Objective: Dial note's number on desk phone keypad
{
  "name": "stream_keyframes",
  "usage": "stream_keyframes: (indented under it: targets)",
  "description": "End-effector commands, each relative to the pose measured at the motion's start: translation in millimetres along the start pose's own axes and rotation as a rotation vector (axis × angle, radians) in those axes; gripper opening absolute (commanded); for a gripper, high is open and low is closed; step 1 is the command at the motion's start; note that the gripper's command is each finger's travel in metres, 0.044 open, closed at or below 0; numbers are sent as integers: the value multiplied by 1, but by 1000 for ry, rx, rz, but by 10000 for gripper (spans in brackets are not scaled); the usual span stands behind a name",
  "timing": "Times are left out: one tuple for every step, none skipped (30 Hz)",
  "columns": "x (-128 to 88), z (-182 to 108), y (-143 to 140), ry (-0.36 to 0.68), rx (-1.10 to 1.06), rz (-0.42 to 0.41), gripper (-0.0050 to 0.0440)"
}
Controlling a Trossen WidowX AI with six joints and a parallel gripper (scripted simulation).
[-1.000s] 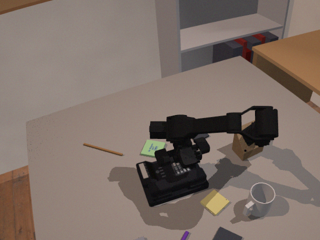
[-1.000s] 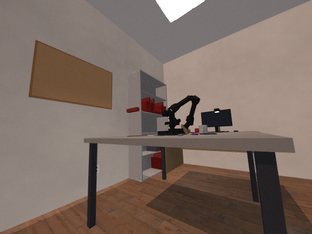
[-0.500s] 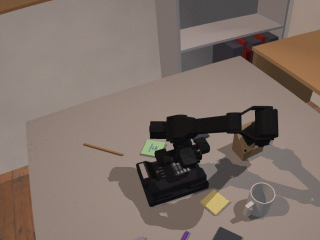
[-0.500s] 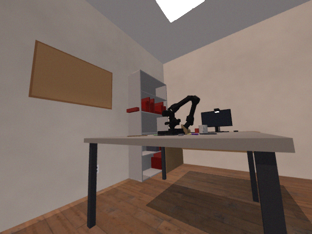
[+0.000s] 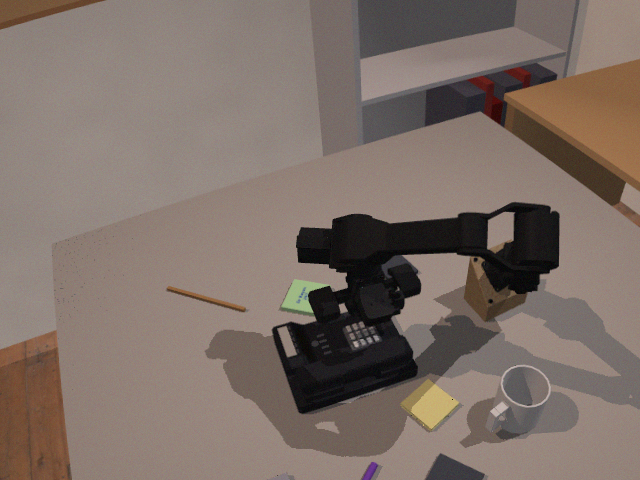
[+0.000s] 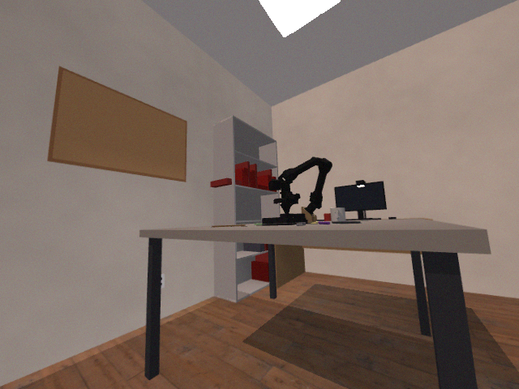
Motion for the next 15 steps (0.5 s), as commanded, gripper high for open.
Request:
stream_keyframes:
  targets:
    - [-4,1,-2,4,-5,-4,-50]
    - [-5,1,-2,3,-3,-3,-50]
    - [-4,1,-2,1,-2,-1,-50]
    - [-4,0,-2,0,0,0,-50]
    - [-4,0,-2,0,0,0,-50]
    - [-4,0,-2,0,0,0,-50]
    - [-2,0,-2,1,-1,-1,-50]
    - [2,0,-2,3,-3,-3,-50]
    - [5,1,-2,5,-6,-5,-50]
    - [6,1,-2,6,-7,-6,-50]
    - [7,1,-2,6,-7,-6,-50]
    - [7,1,-2,6,-7,-6,-50]
    - [8,1,-2,6,-7,-6,-50]
    - [9,0,-2,6,-7,-6,-50]
    - [10,0,-2,6,-7,-6,-50]
Point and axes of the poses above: the point midway between the two fingers, 35 mm back from their tips, its own x axis out along the fingers, its own y axis across the jaws, z = x × y, the point moved 1 cm from there along -x, back along the fingers, and after that the axes turned 8 degrees about -x, right-handed, at the moved point
